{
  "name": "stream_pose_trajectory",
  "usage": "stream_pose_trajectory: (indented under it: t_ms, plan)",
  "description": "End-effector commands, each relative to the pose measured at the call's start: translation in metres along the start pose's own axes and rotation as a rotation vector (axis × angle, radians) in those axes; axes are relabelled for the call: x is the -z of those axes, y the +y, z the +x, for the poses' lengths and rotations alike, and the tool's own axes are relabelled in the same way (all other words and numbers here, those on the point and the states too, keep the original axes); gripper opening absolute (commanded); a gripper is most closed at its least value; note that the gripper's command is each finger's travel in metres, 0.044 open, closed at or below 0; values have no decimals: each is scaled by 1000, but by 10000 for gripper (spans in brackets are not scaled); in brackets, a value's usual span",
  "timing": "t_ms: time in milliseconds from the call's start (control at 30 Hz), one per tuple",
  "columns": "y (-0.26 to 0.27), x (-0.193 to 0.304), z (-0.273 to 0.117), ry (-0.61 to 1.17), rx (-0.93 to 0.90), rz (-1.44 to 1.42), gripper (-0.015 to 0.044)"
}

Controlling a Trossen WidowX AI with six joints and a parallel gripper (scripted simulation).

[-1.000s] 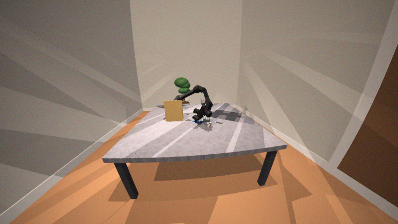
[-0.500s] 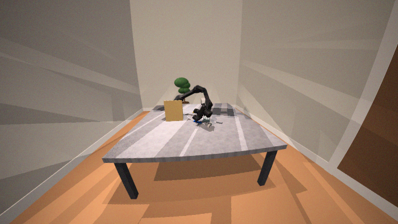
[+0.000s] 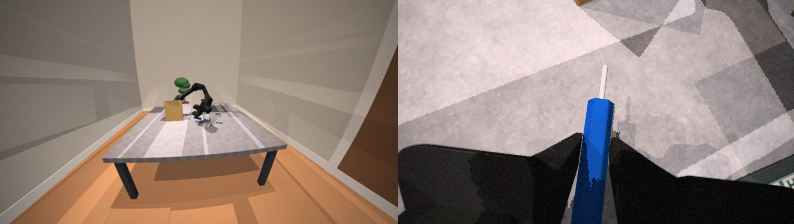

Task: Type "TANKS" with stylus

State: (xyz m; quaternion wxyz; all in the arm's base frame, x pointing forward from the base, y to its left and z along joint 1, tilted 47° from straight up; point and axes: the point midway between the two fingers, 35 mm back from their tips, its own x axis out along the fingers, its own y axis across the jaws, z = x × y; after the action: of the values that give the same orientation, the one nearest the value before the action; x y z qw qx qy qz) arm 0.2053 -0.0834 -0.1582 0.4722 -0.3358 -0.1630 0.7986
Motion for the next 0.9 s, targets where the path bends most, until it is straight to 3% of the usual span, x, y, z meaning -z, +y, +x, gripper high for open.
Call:
stream_pose_trajectory:
  t_ms: [0, 133, 867]
  plan:
    - [-1, -3, -7, 0, -10, -8, 0]
    - [-2, 0, -4, 4, -19, -49, 0]
    - [-43, 6, -20, -105, -300, -934, 0]
